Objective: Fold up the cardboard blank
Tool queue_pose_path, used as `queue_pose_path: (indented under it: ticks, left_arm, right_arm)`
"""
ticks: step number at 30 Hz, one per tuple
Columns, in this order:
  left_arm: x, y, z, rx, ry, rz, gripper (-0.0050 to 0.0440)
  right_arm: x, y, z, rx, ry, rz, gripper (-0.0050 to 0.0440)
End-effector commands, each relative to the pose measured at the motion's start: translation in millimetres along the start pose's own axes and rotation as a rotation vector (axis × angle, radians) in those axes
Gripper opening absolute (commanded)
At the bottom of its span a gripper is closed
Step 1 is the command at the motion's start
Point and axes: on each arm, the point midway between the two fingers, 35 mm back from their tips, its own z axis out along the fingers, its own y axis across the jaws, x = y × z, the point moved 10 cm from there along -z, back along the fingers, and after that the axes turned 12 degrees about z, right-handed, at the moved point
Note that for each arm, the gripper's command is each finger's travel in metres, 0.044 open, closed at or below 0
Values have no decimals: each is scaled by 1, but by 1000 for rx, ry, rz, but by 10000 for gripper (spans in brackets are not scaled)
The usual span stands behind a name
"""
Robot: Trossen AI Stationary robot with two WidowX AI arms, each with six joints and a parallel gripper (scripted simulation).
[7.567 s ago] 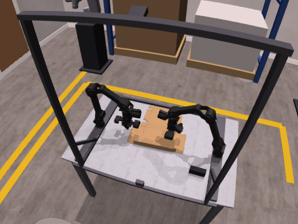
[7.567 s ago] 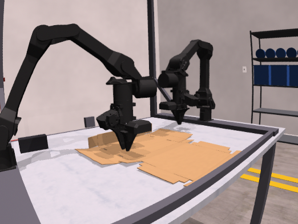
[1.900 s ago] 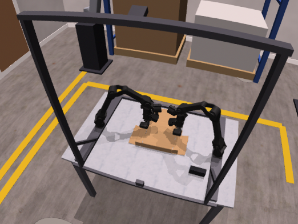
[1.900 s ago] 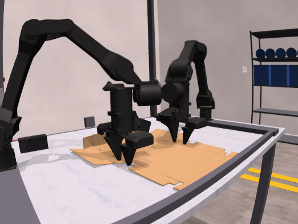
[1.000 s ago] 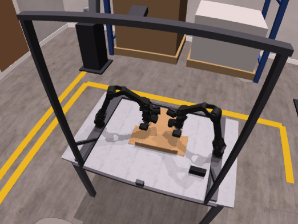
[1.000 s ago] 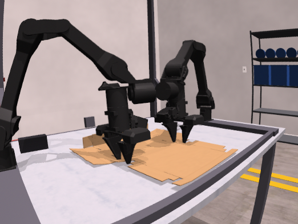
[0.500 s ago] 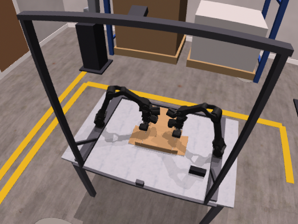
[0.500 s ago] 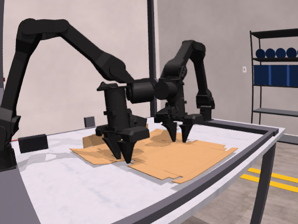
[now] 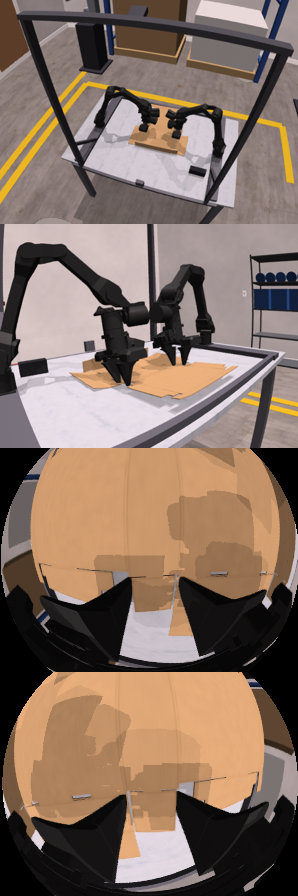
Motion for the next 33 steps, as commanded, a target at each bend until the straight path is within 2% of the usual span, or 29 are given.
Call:
queue_pose_path:
  ticks: [1, 16, 27, 33]
  left_arm:
    - [-4, -9, 4, -23, -4, 6, 215]
    - [-4, -10, 3, -24, -2, 7, 215]
    - [-9, -30, 2, -112, 19, 7, 215]
    - [-11, -35, 1, -115, 20, 7, 215]
  right_arm:
    - [0, 10, 5, 21, -15, -5, 212]
    - [0, 10, 4, 23, -15, -4, 212]
    - [5, 30, 3, 106, -36, -4, 212]
    - [7, 34, 2, 109, -37, -4, 212]
